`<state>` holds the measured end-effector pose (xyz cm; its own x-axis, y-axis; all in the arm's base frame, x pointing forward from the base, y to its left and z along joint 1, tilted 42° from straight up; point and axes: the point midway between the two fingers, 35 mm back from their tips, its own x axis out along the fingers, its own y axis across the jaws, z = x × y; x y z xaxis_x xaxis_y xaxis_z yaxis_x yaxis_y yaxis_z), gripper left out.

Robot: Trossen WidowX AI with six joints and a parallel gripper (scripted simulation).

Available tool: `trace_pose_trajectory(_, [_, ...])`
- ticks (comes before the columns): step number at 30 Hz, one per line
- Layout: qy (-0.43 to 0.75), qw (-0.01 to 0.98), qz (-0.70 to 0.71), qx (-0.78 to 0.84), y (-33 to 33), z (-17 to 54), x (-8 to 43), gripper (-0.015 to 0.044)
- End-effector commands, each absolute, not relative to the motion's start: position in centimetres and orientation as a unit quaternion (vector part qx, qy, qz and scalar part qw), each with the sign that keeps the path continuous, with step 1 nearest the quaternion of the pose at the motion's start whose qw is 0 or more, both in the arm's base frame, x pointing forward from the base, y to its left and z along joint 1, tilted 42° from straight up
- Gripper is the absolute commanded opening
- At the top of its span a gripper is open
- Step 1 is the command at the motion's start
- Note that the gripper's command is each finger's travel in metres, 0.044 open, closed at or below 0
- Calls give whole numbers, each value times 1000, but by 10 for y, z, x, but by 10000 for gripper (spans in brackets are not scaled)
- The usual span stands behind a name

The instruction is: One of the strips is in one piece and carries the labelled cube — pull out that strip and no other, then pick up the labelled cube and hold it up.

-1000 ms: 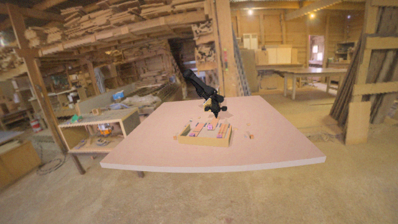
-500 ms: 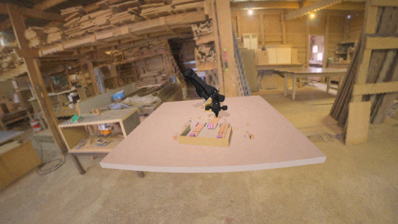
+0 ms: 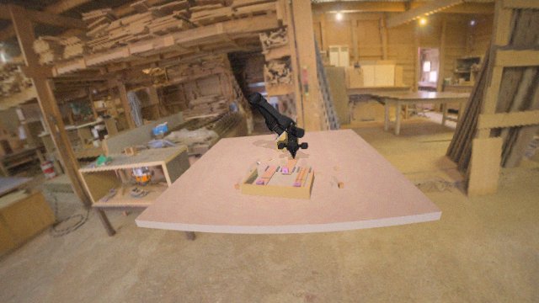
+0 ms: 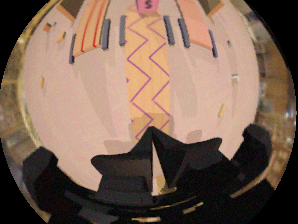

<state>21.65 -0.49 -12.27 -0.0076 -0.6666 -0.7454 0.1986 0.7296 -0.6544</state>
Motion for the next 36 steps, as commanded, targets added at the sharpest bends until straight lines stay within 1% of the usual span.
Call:
trace_pose_trajectory(1, [643,670,-321,-185,-9,-124,207,0])
trace_pose_trajectory(15, [643,670,-321,-185,-9,-124,207,0])
trace_pose_trajectory(16, [635,679,-318,-184,-3,-121,217,0])
trace_pose_trajectory(20, [643,671,-320,-184,22,-94,219,0])
trace_pose_trajectory(28, [644,670,-320,-184,22,-90,215,0])
trace_pose_trajectory(36, [659,660,-287,-218,16,-87,242,210])
